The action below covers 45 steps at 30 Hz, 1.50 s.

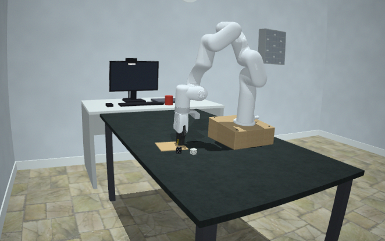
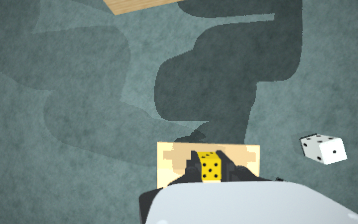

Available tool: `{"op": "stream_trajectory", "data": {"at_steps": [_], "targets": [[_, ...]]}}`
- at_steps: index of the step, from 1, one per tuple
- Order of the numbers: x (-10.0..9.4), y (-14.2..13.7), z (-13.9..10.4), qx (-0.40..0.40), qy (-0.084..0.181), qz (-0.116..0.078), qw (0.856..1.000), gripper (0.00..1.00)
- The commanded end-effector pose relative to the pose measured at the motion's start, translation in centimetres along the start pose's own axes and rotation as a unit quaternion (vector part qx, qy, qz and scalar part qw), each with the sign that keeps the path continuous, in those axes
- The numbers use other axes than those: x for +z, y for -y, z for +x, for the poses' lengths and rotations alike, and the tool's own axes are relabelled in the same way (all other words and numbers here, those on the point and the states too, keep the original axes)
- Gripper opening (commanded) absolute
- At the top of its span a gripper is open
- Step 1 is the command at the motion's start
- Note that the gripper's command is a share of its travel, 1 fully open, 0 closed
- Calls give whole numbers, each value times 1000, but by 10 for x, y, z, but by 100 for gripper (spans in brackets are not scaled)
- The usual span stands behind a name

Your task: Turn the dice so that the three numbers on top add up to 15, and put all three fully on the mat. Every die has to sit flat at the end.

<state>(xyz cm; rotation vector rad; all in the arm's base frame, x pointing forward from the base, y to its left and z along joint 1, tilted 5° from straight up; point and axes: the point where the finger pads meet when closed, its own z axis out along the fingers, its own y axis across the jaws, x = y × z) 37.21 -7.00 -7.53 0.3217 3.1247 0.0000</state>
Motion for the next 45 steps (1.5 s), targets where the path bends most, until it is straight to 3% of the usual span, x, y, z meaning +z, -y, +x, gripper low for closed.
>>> {"op": "stream_trajectory", "data": {"at_steps": [1, 45], "targets": [[-1, 0, -1, 0, 1, 0, 1000, 21], [3, 0, -1, 0, 1, 0, 1000, 21]]}}
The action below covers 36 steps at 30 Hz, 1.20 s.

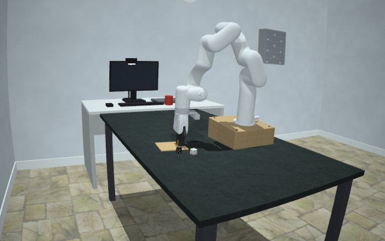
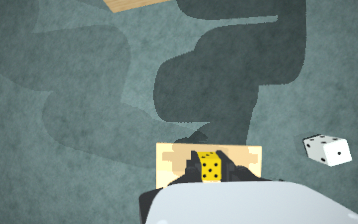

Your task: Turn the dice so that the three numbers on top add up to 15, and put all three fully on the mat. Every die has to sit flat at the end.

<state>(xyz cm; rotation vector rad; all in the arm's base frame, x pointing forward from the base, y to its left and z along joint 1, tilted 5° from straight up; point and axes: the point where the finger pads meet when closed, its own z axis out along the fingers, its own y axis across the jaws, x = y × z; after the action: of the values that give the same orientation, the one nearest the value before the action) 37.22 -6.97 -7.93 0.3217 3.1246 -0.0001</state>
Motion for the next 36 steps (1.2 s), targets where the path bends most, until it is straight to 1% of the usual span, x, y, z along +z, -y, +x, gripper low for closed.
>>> {"op": "stream_trajectory", "data": {"at_steps": [1, 33, 34, 36], "targets": [[-1, 0, -1, 0, 1, 0, 1000, 21], [-1, 0, -1, 0, 1, 0, 1000, 21], [-1, 0, -1, 0, 1, 0, 1000, 25], [-1, 0, -1, 0, 1, 0, 1000, 25]]}}
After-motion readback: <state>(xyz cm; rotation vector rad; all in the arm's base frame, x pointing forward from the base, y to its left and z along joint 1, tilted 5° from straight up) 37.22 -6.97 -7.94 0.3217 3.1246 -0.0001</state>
